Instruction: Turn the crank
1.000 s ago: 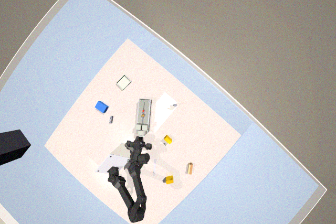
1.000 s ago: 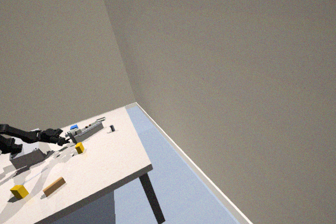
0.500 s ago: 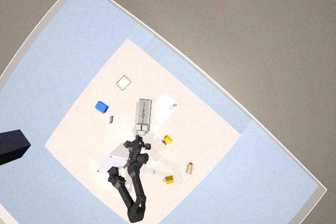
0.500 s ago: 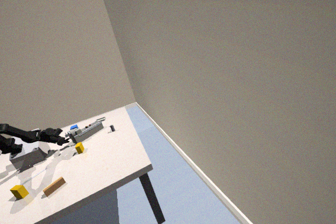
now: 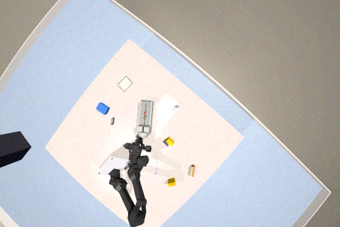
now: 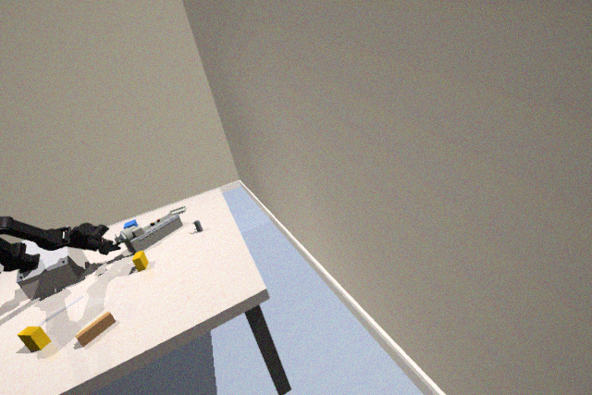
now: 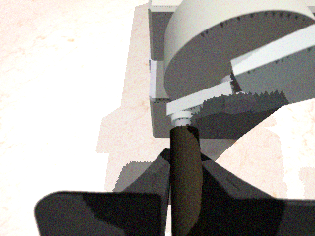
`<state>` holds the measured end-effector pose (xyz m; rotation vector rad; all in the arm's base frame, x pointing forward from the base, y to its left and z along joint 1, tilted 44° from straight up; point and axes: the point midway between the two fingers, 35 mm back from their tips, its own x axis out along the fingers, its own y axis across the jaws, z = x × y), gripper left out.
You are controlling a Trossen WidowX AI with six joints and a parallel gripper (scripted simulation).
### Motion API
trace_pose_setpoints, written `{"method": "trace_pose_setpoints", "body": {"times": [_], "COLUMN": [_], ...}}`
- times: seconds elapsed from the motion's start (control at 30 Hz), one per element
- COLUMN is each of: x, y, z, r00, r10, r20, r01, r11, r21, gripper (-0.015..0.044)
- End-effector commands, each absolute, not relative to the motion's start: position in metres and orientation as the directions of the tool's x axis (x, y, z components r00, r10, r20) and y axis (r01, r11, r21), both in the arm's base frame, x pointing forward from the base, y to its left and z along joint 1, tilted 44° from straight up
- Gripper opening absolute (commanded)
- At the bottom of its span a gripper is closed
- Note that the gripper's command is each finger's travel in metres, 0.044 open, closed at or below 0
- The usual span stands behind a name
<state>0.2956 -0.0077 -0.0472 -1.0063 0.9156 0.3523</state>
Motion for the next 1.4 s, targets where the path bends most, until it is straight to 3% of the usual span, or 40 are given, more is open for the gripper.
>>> {"method": "trace_pose_setpoints", "body": {"times": [0.0,1.37], "x": [0.291,0.301], "y": [0.001,0.019], "z": [-0.045,-0.004], "r00": [0.594,0.594], "r10": [-0.127,-0.126], "r20": [-0.795,-0.794], "r01": [-0.646,-0.646], "r11": [0.513,0.514], "r21": [-0.565,-0.565], "gripper": [0.0000,0.0000]}}
